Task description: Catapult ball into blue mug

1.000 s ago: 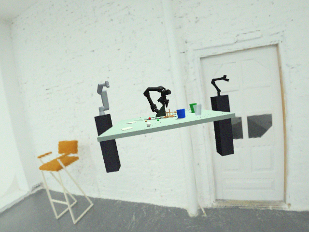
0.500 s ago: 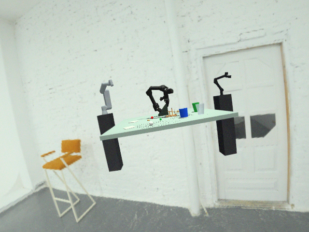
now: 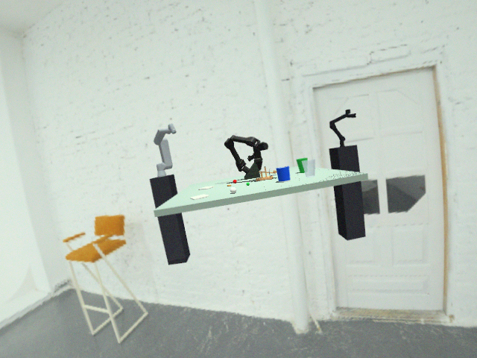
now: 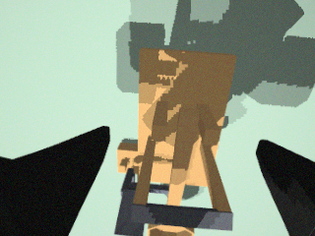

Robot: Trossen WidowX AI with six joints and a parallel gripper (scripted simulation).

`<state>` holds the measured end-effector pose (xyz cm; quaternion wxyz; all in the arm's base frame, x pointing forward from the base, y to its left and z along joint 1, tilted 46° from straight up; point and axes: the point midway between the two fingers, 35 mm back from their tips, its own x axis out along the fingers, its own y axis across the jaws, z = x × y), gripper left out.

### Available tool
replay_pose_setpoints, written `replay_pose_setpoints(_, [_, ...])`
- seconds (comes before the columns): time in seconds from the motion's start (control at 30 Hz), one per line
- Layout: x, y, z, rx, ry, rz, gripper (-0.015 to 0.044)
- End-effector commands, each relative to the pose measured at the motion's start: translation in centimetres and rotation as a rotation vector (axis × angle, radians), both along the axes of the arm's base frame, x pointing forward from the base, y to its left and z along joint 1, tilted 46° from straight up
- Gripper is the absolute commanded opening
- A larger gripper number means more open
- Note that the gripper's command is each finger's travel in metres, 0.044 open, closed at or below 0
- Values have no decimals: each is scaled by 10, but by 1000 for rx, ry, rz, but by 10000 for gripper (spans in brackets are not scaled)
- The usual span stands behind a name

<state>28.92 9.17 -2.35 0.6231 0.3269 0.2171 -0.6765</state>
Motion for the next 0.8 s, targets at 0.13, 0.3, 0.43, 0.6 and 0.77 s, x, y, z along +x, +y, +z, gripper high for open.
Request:
replay_pose_setpoints(0.13, [-2,-12,-11,-9,9,2,440])
replay_pose_setpoints(0.3, [-2,-18,-17,-9,9,2,440])
replay_pose_setpoints(0.43, [-2,-23,-21,-9,9,2,440])
replay_pose_setpoints(0.6, [-2,-28,-27,-10,9,2,440])
replay_pose_setpoints(0.77, [-3,-34,-32,-11,9,2,440])
